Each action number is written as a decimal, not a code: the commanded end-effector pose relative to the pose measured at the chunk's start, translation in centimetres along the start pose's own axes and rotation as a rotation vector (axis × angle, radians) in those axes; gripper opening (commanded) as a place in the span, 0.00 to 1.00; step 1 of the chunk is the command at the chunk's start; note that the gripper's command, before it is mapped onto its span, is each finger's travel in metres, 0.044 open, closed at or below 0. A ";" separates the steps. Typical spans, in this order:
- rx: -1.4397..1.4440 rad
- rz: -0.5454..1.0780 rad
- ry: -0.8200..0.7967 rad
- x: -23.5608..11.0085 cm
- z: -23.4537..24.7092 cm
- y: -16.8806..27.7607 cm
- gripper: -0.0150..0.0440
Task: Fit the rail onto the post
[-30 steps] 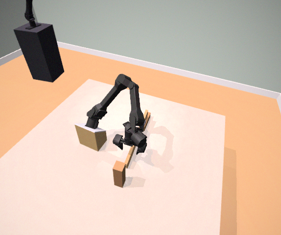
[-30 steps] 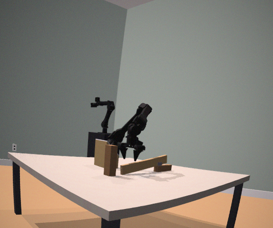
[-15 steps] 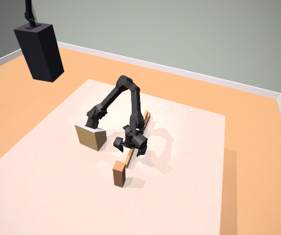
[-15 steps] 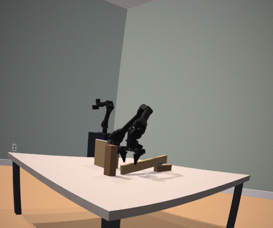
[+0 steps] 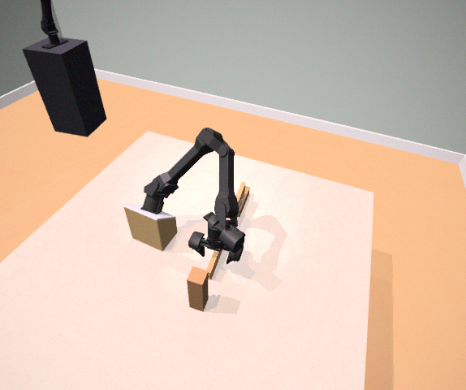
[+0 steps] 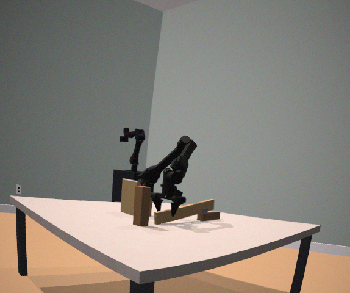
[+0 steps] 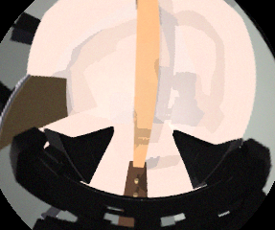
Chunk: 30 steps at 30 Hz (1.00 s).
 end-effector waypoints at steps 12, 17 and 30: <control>0.006 -0.009 -0.005 2.5 0.4 -0.2 1.00; 0.006 -0.009 -0.005 2.7 0.4 -0.2 0.91; 0.006 -0.009 -0.005 2.7 0.4 -0.2 0.33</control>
Point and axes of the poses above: the point midway between the two fingers, 35 mm back from their tips, its own x axis out along the fingers, its own z axis across the jaws, y = z × x, the point moved 5 cm from there along -x, back along the fingers, and after that the axes turned 11 degrees about x, right-handed, at the moved point
